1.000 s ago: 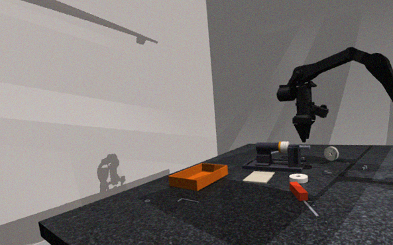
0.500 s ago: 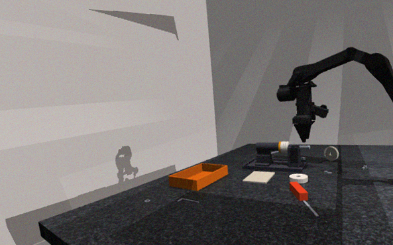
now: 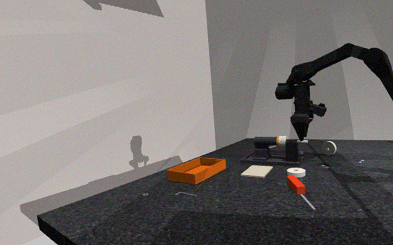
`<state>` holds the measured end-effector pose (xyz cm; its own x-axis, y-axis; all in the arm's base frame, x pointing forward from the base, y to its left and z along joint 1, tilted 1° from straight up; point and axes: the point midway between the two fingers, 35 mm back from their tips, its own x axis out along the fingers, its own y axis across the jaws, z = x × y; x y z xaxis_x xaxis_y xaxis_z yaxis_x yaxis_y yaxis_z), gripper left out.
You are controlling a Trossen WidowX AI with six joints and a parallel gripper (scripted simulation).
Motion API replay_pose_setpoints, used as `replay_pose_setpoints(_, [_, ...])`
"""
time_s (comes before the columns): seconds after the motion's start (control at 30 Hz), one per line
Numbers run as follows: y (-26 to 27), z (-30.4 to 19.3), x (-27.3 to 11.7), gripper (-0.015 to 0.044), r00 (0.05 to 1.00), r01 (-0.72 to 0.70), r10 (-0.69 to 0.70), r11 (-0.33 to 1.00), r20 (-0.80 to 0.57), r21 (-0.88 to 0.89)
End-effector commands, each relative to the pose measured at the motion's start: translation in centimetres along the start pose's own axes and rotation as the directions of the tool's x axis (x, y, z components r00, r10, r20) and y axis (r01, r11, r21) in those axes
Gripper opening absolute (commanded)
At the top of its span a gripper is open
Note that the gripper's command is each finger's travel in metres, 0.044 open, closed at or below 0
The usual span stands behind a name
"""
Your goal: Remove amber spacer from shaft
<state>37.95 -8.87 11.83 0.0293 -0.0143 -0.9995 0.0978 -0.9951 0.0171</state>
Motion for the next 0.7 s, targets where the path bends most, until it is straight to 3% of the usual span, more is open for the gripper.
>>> replay_pose_setpoints(0.0, [0.1,0.1,0.9,0.044,1.0,-0.001,0.001,1.0,0.01,0.006])
replay_pose_setpoints(0.67, [0.1,0.3,2.9,0.044,1.0,-0.002,0.001,1.0,0.01,0.006])
